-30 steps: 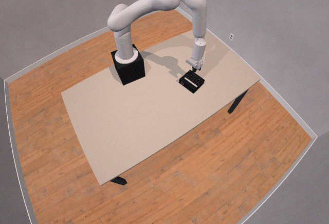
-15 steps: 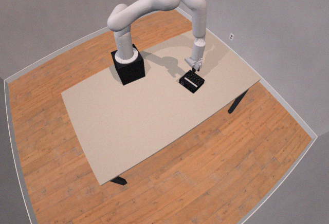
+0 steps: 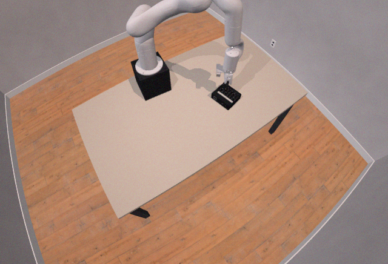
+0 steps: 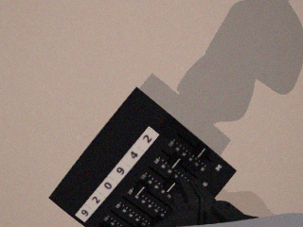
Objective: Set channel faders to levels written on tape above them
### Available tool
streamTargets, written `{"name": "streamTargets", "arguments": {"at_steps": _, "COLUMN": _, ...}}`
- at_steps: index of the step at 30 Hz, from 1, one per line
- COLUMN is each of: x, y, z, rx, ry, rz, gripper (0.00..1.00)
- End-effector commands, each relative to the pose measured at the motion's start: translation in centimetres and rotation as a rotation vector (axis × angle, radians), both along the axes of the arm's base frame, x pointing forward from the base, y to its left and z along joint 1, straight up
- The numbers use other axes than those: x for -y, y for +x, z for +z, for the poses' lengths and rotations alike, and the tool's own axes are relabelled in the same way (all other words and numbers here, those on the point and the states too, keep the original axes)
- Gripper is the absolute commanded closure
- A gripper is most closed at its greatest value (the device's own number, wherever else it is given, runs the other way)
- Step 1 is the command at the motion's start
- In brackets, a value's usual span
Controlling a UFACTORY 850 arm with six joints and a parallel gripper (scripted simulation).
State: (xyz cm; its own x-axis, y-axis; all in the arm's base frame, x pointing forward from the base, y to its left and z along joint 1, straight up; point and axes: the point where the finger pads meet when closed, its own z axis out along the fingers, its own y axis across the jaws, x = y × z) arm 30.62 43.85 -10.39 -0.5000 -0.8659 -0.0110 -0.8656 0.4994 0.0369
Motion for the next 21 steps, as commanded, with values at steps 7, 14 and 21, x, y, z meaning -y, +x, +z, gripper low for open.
{"name": "streamTargets", "arguments": {"at_steps": 7, "x": 2.4, "y": 0.0, "z": -0.1, "rx": -0.009, "ry": -0.012, "rz": -0.559, "gripper": 1.00}}
{"name": "streamTargets", "arguments": {"at_steps": 14, "x": 3.3, "y": 0.1, "z": -0.2, "rx": -0.017, "ry": -0.020, "rz": -0.863, "gripper": 1.00}}
{"name": "streamTargets", "arguments": {"at_steps": 21, "x": 4.2, "y": 0.1, "z": -0.2, "rx": -0.025, "ry": -0.028, "rz": -1.186, "gripper": 1.00}}
